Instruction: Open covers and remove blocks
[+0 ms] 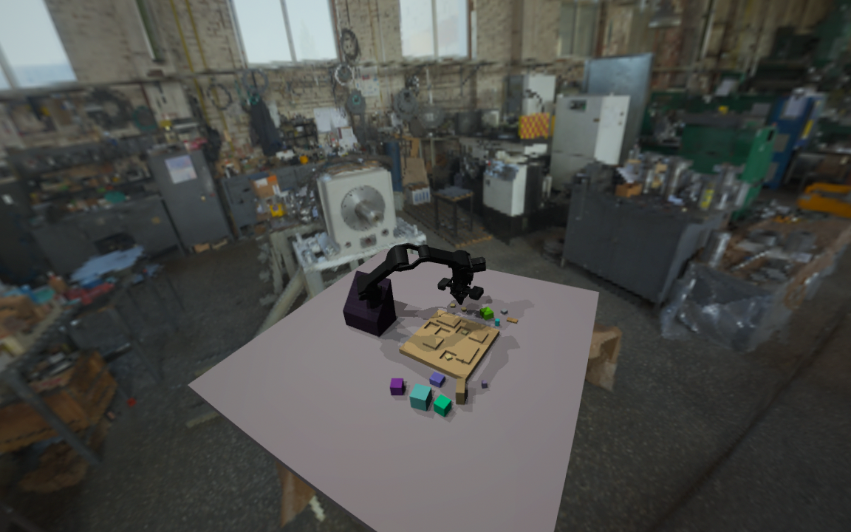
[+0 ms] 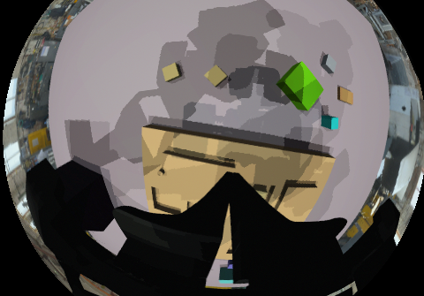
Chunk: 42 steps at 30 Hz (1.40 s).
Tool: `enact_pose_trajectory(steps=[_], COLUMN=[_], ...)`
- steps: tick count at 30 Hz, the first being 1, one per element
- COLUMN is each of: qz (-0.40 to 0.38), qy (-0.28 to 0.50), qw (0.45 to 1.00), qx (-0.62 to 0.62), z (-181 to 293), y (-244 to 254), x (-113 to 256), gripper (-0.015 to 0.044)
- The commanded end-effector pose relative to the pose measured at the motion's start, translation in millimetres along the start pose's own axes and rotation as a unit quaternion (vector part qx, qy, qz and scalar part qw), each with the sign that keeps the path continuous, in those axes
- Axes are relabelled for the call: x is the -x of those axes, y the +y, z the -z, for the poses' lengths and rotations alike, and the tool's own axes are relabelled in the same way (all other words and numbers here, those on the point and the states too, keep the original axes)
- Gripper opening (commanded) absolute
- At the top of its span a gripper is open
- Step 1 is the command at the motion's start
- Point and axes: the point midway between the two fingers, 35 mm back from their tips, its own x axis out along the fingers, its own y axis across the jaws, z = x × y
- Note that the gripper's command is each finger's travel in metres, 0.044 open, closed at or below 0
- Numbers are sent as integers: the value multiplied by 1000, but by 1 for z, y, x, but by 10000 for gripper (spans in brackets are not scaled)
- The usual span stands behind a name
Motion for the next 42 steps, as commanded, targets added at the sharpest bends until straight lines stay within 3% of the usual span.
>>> enact_pose_trajectory(steps=[1, 6, 11, 16, 22, 32, 42], qz=[4, 2, 3, 6, 12, 22, 32], qy=[-2, -4, -3, -2, -2, -5, -12], qw=[977, 903, 784, 625, 393, 71, -249], qx=[-215, -430, -621, -781, -919, -997, -968], z=[25, 50, 75, 101, 134, 177, 219], y=[-16, -29, -41, -51, -60, -67, -67], x=[5, 5, 5, 5, 4, 3, 1], gripper=[0, 0, 0, 0, 0, 0, 0])
